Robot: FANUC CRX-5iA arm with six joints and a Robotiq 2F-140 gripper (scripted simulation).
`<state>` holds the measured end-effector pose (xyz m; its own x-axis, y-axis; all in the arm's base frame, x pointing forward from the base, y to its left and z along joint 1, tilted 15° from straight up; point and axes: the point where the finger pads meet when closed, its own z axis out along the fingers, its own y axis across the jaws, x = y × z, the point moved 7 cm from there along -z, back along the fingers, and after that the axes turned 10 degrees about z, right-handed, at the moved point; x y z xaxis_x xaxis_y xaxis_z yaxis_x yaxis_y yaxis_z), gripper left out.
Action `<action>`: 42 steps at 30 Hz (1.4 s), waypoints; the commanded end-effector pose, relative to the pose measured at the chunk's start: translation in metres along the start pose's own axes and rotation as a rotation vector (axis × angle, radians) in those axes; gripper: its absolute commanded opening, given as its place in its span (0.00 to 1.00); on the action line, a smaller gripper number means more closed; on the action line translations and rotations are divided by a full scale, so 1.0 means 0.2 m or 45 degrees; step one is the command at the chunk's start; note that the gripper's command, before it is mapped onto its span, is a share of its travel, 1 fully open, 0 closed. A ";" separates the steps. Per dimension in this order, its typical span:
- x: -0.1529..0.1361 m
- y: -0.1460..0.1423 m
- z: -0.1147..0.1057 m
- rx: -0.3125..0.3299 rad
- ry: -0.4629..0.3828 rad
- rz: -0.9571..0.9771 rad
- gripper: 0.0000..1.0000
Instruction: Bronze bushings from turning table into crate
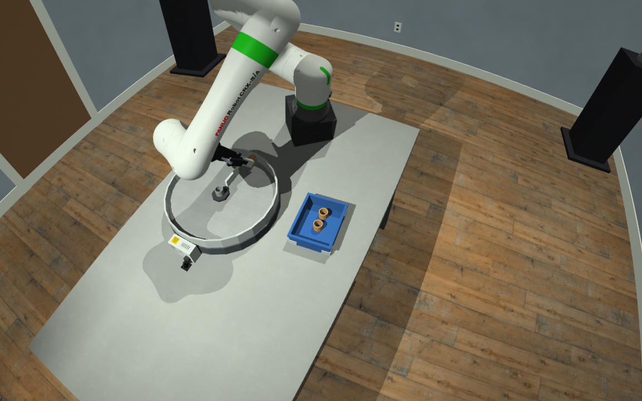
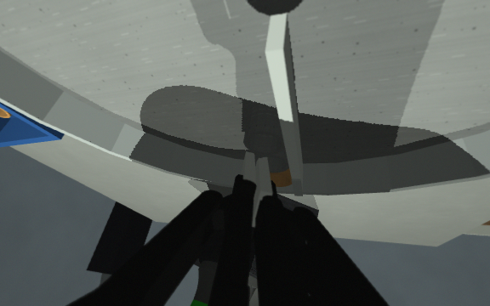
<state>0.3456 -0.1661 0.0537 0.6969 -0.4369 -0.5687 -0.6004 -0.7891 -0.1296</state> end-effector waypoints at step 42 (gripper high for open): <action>-0.13 0.03 -0.16 -0.002 0.001 0.001 0.00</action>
<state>0.3385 -0.1714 0.0841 0.6967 -0.4374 -0.5686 -0.6002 -0.7895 -0.1281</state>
